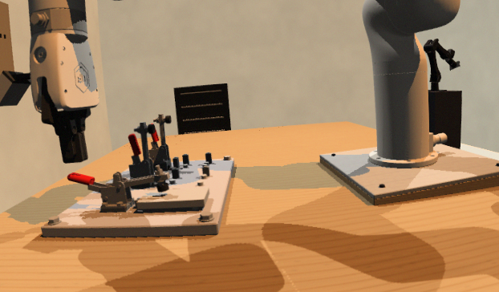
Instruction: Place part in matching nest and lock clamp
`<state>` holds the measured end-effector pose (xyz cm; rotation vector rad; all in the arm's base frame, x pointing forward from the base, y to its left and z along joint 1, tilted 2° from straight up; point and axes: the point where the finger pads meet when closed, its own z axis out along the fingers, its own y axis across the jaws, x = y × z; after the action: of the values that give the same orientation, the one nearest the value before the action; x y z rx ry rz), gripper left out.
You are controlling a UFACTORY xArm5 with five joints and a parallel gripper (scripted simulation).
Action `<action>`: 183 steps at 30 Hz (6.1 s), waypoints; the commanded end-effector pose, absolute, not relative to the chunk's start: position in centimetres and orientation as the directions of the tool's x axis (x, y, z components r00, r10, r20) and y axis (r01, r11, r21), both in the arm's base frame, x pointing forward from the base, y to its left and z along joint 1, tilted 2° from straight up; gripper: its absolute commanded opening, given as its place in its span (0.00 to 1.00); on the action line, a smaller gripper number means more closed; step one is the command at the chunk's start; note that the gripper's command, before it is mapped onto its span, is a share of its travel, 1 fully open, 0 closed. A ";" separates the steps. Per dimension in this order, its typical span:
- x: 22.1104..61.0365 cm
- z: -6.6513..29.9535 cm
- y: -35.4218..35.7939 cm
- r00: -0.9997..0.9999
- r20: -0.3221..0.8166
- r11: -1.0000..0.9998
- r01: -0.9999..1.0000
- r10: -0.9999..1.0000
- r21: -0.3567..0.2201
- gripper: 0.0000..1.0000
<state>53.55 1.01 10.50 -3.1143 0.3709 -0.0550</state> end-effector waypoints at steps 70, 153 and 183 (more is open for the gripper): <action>53.9 9.2 1.0 0.971 0.038 -0.972 -0.235 -0.235 -0.010 0.00; 53.9 8.4 1.0 0.971 0.038 -0.972 -0.235 -0.235 -0.010 0.00; 53.9 8.1 1.0 0.971 0.038 -0.972 -0.235 -0.235 -0.010 0.00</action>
<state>53.78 1.00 7.90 -3.1143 0.3709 -0.0547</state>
